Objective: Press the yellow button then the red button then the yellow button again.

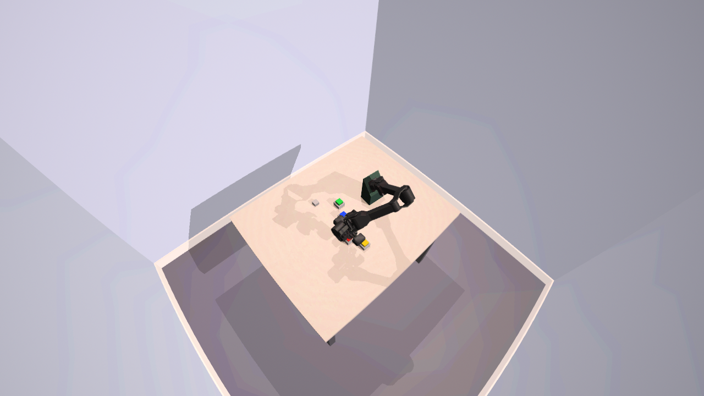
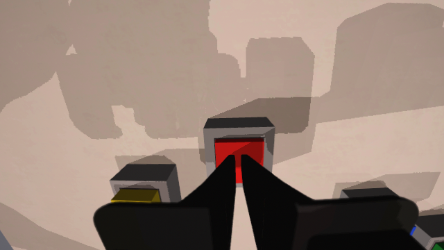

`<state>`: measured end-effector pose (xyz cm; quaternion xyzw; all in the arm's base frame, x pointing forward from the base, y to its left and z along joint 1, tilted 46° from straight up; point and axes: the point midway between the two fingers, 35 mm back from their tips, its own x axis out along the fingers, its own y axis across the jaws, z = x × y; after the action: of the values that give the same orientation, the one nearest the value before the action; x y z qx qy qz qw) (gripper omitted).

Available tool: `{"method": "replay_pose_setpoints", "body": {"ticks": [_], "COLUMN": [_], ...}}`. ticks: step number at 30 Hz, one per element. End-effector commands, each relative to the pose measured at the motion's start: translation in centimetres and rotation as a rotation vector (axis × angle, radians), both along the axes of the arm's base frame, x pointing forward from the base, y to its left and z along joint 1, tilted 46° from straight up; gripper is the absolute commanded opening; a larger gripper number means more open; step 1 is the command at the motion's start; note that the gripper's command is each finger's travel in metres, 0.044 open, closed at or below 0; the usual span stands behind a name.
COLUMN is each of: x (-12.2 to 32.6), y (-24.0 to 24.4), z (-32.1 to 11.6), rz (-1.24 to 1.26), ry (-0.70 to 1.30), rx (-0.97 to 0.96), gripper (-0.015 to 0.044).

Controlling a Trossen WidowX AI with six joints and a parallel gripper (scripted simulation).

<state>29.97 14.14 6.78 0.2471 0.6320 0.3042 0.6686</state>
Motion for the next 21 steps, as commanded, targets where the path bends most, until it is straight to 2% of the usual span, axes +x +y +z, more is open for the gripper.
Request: {"method": "replay_pose_setpoints", "body": {"ticks": [1, 12, 16, 21], "x": [-0.2, -0.2, -0.2, -0.2], "y": [0.1, 0.1, -2.3, -2.6], "z": [-0.2, -0.2, 2.0, 2.3], "rz": [-0.004, -0.004, -0.003, -0.004], "ry": [0.011, 0.011, 0.01, 0.011], "rx": [-0.001, -0.001, -0.002, -0.003], "gripper": [0.002, 0.002, 0.002, 0.002]}}
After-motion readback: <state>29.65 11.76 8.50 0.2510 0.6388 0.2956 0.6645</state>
